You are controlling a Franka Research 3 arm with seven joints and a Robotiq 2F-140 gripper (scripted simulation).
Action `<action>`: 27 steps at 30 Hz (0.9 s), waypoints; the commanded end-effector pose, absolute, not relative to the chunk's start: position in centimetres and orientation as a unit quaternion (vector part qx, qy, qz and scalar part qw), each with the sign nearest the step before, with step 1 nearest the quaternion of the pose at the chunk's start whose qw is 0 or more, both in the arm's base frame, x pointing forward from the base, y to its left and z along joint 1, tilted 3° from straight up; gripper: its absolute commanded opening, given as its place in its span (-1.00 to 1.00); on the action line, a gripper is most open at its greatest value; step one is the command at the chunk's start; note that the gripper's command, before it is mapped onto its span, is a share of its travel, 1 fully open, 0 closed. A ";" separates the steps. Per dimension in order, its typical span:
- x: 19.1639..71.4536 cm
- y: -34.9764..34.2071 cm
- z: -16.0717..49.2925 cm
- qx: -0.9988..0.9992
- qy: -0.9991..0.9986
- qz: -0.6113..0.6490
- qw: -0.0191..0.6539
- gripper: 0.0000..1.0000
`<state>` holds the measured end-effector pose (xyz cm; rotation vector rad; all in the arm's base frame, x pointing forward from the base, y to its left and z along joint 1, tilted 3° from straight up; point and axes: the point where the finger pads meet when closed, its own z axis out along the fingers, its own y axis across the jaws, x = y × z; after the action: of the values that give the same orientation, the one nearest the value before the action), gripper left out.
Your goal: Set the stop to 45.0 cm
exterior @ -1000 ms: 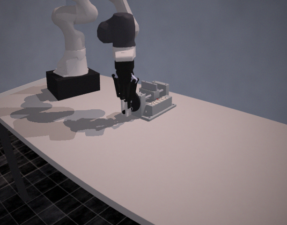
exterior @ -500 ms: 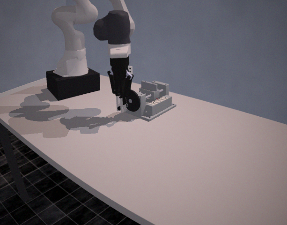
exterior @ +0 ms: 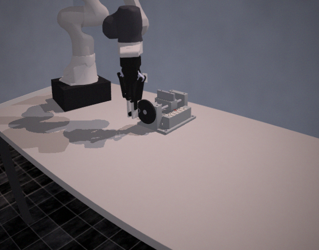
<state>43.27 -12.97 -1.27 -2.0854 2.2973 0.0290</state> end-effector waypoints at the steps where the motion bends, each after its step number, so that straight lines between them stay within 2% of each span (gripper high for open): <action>1: 43.3 -13.0 -0.5 -0.676 0.737 0.010 0.020 -0.92; 27: 47.1 -13.4 2.4 -0.676 0.737 0.010 0.020 -0.92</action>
<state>46.65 -13.43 2.48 -2.0994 2.2819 0.0327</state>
